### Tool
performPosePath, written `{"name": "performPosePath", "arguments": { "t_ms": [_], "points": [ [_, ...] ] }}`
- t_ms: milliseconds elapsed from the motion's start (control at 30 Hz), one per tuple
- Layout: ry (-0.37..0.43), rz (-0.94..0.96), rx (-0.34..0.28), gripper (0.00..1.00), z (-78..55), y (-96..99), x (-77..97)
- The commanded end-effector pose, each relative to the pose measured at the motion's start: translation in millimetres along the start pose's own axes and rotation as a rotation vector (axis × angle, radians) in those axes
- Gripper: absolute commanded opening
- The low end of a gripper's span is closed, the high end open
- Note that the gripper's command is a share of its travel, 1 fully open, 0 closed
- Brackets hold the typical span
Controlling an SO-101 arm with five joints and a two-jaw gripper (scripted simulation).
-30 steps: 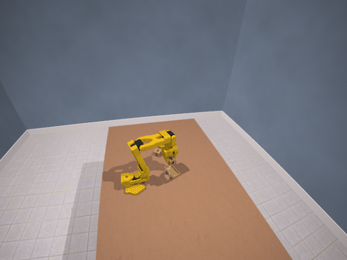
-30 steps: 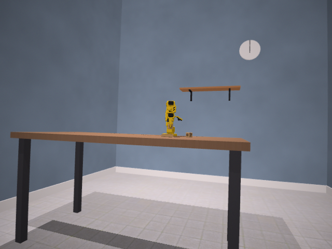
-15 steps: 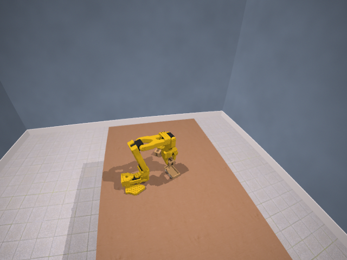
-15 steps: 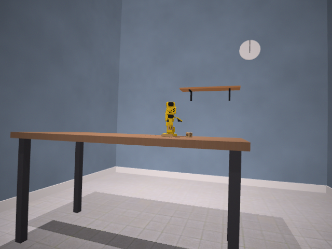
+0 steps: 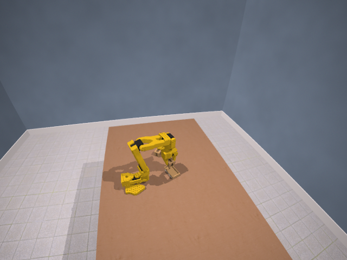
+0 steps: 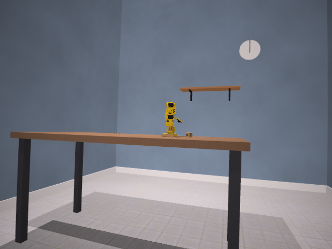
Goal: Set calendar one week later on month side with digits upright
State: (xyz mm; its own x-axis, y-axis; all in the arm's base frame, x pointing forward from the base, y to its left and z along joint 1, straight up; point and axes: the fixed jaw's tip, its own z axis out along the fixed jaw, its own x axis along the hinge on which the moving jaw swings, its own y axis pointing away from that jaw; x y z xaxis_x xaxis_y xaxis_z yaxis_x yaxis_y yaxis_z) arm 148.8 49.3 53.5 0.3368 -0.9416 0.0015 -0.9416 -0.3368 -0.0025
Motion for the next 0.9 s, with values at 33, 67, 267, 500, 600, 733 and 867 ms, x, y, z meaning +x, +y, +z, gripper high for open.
{"name": "performPosePath", "arguments": {
  "t_ms": [33, 67, 267, 500, 600, 733, 867],
  "points": [
    [-0.001, -0.001, 0.030, 0.00, -1.6, -3.5, -1.0],
    [-0.001, -0.001, 0.030, 0.00, -1.6, -3.5, -1.0],
    [-0.001, -0.001, 0.030, 0.00, -0.4, -3.4, -1.0],
    [-0.001, -0.002, 0.030, 0.00, 4.1, -3.1, -0.9],
    [-0.001, -0.002, 0.030, 0.00, 4.4, -3.1, -0.9],
    [-0.001, -0.002, 0.030, 0.00, 4.5, -3.1, -0.9],
    [-0.001, -0.002, 0.030, 0.00, 6.3, -3.0, -0.9]
  ]
}}
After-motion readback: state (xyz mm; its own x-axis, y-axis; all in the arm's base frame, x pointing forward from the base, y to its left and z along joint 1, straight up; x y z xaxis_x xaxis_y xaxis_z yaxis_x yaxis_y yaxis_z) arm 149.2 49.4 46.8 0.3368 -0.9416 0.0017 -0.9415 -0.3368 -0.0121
